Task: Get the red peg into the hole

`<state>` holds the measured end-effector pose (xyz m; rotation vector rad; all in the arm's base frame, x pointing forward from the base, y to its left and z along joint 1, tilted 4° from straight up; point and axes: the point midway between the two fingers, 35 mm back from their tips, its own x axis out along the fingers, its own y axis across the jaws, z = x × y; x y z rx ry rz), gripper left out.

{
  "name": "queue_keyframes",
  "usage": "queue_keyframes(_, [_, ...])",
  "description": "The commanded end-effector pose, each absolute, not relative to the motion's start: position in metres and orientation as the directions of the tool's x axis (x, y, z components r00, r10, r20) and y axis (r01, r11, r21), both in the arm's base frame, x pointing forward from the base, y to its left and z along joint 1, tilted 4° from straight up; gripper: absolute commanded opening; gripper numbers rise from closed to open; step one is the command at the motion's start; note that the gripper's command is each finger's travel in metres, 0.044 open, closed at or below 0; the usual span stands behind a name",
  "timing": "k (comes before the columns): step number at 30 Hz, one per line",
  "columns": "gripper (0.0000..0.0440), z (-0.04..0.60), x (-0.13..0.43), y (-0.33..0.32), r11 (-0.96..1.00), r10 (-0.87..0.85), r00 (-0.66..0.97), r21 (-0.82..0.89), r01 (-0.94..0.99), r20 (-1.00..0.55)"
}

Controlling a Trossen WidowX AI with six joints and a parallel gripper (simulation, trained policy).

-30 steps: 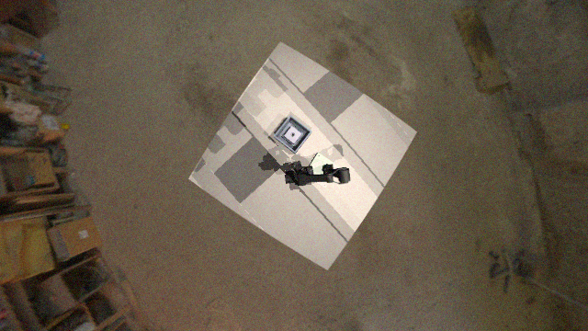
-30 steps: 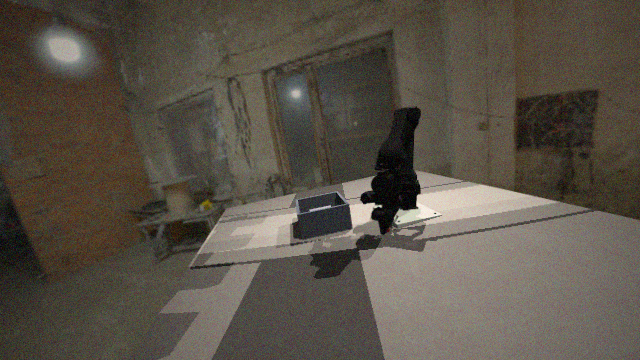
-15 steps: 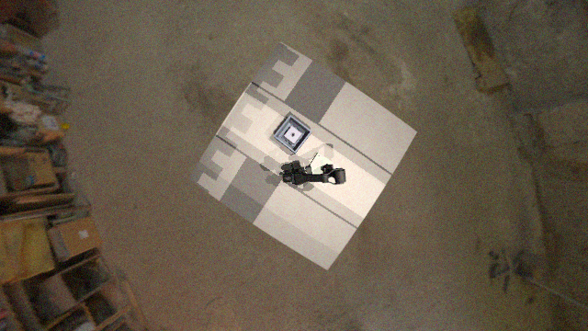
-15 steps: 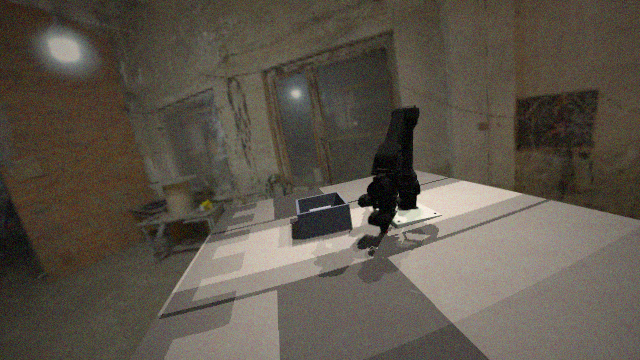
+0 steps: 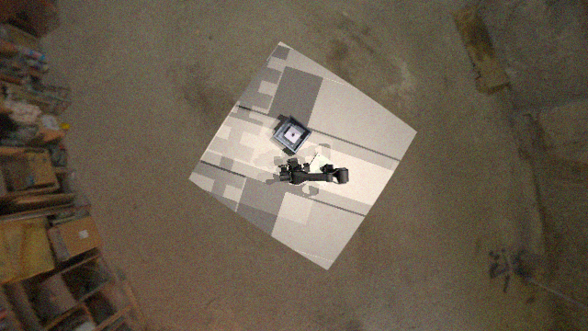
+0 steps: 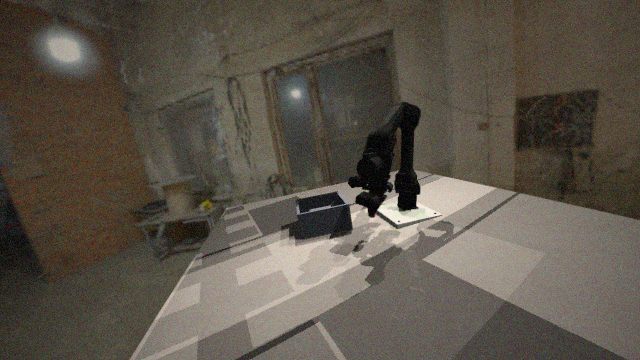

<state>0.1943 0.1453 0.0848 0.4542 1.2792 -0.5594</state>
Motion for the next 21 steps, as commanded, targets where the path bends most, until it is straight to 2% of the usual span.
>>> queue_keyframes(1, [0.0000, 0.108, 0.207, 0.140, 0.767, -0.145, 0.225, 0.034, 0.640, -0.963])
queue_keyframes(21, [0.0000, 0.140, 0.278, 0.078, 0.605, -0.253, 0.299, 0.091, 0.791, -0.920])
